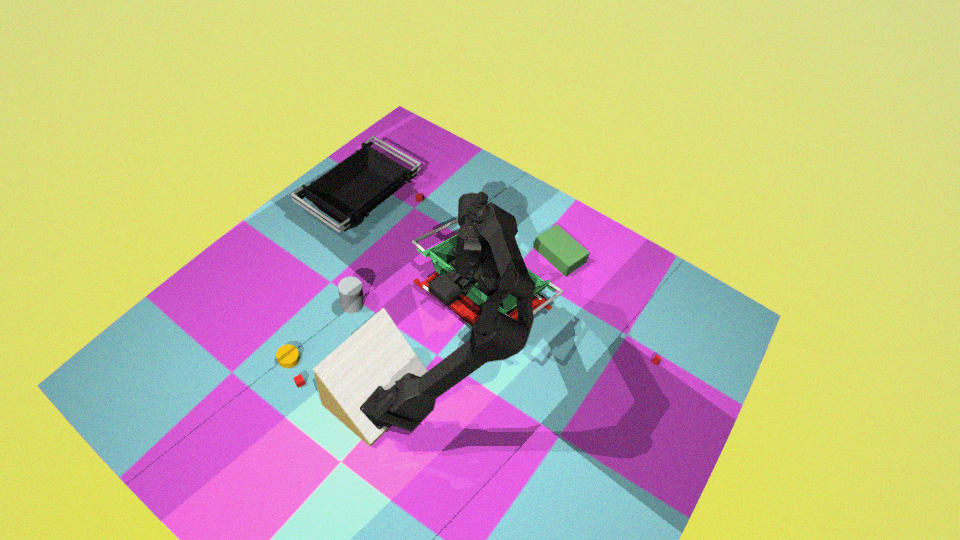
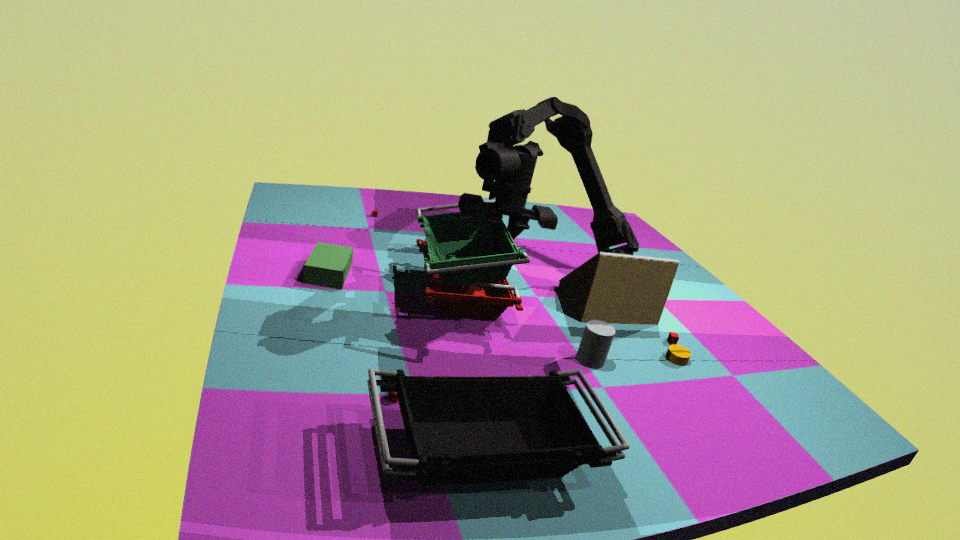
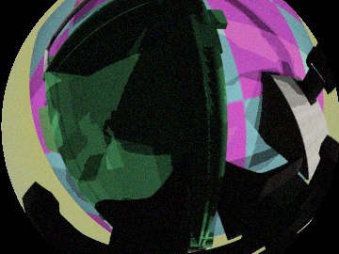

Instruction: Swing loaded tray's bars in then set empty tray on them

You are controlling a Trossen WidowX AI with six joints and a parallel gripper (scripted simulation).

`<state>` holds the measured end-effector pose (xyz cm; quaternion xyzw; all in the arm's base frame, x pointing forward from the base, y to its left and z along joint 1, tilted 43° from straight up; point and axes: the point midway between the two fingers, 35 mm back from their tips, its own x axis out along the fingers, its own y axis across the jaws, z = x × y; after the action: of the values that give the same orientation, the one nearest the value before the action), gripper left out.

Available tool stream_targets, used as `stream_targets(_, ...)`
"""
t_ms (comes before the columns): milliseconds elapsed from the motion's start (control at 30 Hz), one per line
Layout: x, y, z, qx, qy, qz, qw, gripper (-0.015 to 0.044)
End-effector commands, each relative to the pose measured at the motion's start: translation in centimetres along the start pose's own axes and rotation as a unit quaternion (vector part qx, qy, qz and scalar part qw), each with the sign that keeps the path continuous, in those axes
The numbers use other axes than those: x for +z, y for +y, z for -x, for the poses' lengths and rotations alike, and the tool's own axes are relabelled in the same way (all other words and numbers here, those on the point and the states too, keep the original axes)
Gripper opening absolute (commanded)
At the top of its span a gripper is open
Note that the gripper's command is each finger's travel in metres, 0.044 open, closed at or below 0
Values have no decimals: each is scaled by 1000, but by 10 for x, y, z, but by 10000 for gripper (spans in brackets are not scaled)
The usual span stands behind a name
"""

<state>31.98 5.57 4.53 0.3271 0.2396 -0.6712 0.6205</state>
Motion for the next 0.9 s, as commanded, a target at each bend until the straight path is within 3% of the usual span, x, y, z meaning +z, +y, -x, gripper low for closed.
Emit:
stream_targets(0, 3, -4, -6, -16, -2, 2, 1000, 0)
stream_targets(867, 5, -7, -12, -16, -2, 2, 1000, 0)
